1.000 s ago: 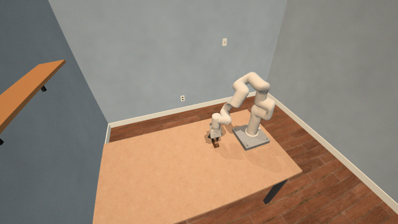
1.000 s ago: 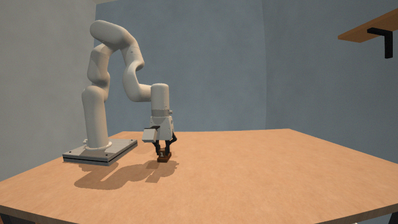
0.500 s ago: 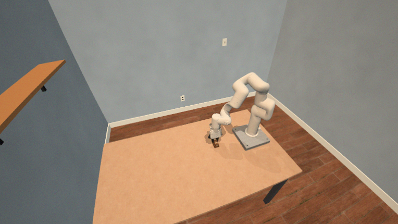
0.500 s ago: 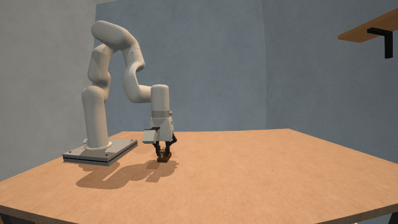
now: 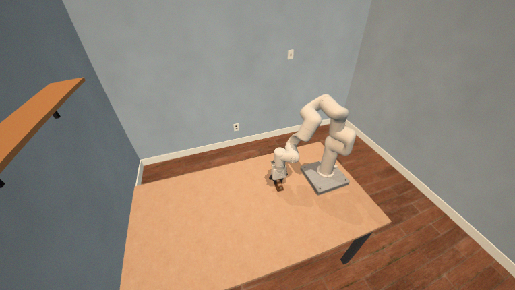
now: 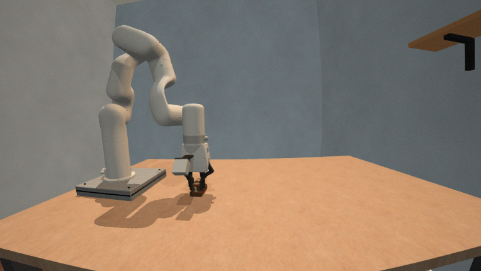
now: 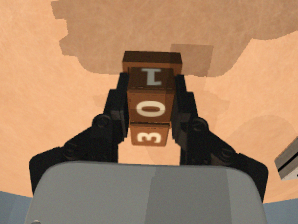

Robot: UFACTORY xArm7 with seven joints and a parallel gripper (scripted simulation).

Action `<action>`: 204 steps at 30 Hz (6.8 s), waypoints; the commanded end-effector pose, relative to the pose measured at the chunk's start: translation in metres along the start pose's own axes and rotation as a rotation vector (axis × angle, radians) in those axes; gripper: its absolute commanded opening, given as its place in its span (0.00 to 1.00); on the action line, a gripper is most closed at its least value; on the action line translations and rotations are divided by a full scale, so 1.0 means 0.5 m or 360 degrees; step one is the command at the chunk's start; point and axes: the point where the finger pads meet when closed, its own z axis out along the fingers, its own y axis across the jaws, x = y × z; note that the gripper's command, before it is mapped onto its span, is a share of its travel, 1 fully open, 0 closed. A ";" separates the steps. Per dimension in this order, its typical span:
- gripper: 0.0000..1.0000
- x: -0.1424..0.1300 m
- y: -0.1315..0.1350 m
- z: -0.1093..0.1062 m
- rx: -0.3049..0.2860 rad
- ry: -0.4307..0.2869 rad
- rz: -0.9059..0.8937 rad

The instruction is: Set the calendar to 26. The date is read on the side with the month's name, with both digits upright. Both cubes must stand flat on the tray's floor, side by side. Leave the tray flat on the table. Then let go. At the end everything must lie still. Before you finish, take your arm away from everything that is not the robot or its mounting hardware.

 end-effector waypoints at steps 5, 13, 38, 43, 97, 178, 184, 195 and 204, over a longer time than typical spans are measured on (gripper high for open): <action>0.29 0.000 -0.003 -0.001 0.0006 -0.0001 0.0000; 0.29 0.000 -0.003 -0.001 0.0006 -0.0001 0.0000; 0.29 0.000 -0.003 -0.001 0.0006 -0.0001 0.0000; 0.29 0.000 -0.003 -0.001 0.0006 -0.0001 0.0000; 0.49 0.000 -0.003 -0.001 0.0006 -0.0001 0.0000; 1.00 0.000 -0.002 -0.249 0.0006 -0.0001 0.0000; 1.00 0.000 -0.002 -0.296 0.0006 -0.0001 0.0000; 1.00 0.000 -0.002 -0.320 0.0006 -0.0001 0.0000; 1.00 0.000 -0.002 -0.320 0.0006 -0.0001 0.0000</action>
